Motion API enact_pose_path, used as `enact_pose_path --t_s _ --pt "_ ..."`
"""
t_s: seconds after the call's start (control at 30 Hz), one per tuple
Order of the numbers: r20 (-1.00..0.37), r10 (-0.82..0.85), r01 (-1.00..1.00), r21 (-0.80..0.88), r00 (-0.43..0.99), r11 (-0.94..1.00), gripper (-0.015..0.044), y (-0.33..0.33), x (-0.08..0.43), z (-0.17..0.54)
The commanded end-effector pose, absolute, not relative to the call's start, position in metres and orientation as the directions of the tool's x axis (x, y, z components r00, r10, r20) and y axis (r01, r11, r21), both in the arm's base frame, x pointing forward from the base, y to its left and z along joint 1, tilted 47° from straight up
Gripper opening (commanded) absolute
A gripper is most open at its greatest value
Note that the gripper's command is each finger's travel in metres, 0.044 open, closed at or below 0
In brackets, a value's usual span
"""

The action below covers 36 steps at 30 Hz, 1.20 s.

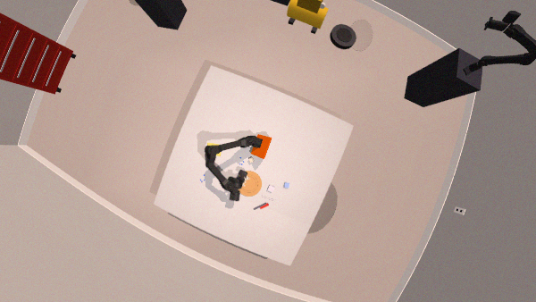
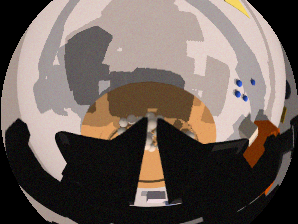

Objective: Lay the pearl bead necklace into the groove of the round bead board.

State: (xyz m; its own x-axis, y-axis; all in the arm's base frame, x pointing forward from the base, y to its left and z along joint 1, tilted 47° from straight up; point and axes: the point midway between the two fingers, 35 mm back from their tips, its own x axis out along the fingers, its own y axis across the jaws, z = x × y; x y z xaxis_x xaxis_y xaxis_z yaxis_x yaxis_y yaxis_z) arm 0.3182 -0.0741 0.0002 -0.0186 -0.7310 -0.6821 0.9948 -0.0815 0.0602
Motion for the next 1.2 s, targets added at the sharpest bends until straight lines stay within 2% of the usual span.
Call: enact_pose_path --t_s 0.0,0.77,1.17 --pt "-0.679 -0.734 0.995 0.050 -0.033 -0.090 0.0000 -0.0783 0.3150 -0.0015" --pt "-0.679 -0.734 0.995 0.050 -0.033 -0.090 0.0000 -0.0783 0.3150 -0.0015" --pt "-0.682 -0.731 0.995 0.060 -0.019 -0.082 0.0315 -0.0741 0.3182 0.0002"
